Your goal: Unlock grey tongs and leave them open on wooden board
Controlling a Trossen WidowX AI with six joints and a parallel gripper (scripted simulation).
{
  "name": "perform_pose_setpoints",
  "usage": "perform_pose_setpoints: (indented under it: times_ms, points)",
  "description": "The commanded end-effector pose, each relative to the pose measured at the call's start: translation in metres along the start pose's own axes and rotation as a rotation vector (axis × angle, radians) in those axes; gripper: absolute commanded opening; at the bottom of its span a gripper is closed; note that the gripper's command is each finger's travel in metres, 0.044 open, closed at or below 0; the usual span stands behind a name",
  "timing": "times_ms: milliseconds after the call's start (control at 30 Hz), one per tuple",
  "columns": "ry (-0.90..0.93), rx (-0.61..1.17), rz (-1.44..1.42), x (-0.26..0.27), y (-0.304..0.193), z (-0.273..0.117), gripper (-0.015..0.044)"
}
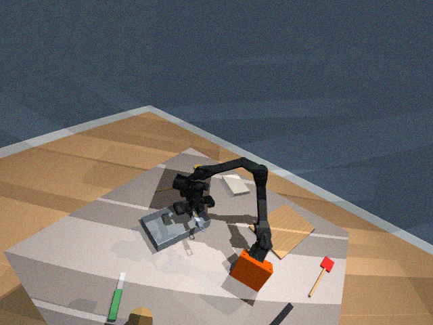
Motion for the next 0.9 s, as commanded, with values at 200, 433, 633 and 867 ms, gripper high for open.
perform_pose_setpoints:
  times_ms: [200,433,633,867]
  points:
    - [0.011,0.004,-0.031,-0.008,0.007,-0.002,-0.0150]
    - [0.022,0.015,-0.157,-0.044,0.035,-0.008,-0.0150]
    - [0.031,0.019,-0.268,-0.078,0.054,-0.014,-0.0150]
    - [0.037,0.017,-0.395,-0.120,0.072,-0.021,-0.0150]
Point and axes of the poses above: the point midway between the two fingers, 35 mm back from their tips, its own z axis out along the fingers, its own x axis across the jaws, y = z × x, the point moved 6 cm from there along -z, back along the fingers, and after that the axes turned 9 degrees about z, right-handed, at the moved point
